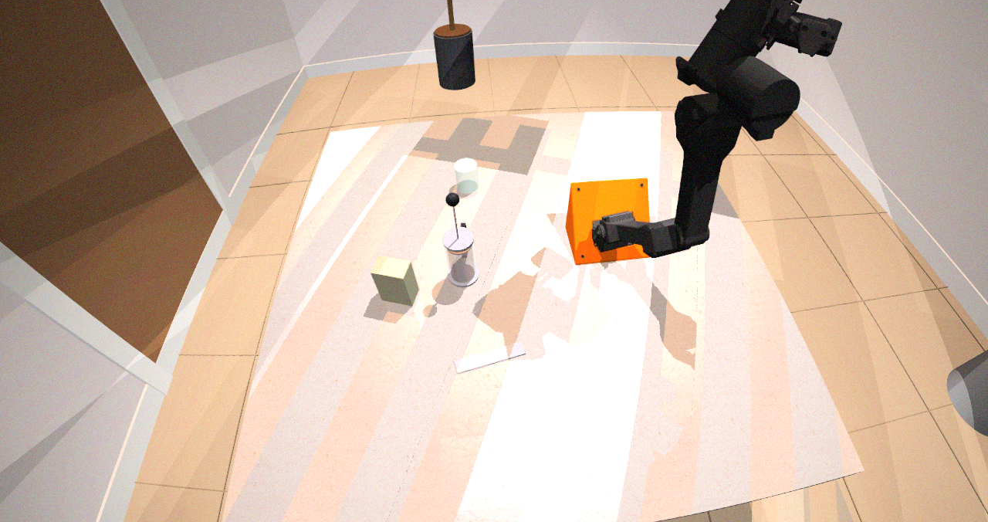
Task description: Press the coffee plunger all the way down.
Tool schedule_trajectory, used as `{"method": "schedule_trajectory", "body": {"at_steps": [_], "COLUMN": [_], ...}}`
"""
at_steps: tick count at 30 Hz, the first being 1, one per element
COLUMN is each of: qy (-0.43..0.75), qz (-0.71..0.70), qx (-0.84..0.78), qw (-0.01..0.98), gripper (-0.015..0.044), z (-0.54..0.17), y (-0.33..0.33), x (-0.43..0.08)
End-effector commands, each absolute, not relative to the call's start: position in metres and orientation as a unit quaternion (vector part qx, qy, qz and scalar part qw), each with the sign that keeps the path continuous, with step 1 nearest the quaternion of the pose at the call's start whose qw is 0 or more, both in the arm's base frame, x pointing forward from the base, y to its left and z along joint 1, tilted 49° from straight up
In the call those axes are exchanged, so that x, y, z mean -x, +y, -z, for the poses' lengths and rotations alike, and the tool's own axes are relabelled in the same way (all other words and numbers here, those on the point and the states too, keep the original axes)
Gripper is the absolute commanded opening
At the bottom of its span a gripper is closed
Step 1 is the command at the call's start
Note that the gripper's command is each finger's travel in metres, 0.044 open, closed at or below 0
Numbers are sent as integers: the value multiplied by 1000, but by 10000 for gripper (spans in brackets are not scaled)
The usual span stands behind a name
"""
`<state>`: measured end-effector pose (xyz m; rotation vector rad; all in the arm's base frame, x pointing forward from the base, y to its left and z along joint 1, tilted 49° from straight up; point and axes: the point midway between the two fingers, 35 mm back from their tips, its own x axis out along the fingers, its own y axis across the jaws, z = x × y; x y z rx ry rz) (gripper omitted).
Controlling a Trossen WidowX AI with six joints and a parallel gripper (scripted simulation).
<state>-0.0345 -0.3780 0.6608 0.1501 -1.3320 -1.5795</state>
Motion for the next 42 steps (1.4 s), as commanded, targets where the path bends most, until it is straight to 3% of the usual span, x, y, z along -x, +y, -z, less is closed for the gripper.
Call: {"method": "schedule_trajectory", "body": {"at_steps": [1, 7, 15, 22, 33, 42], "qy": [-549, -464, -237, -52, 167, 235], "qz": [657, 669, 637, 538, 272, -18], "qx": [-63, -82, -125, -162, -231, -324], "qw": [513, 575, 723, 825, 919, 916], "gripper": [426, 440, 440, 440, 440, 440], "z": [-660, -632, -542, -449, -309, -230], "y": [-380, -409, -457, -458, -379, -258], "x": [33, 0, -88, -164, -258, -294]}}
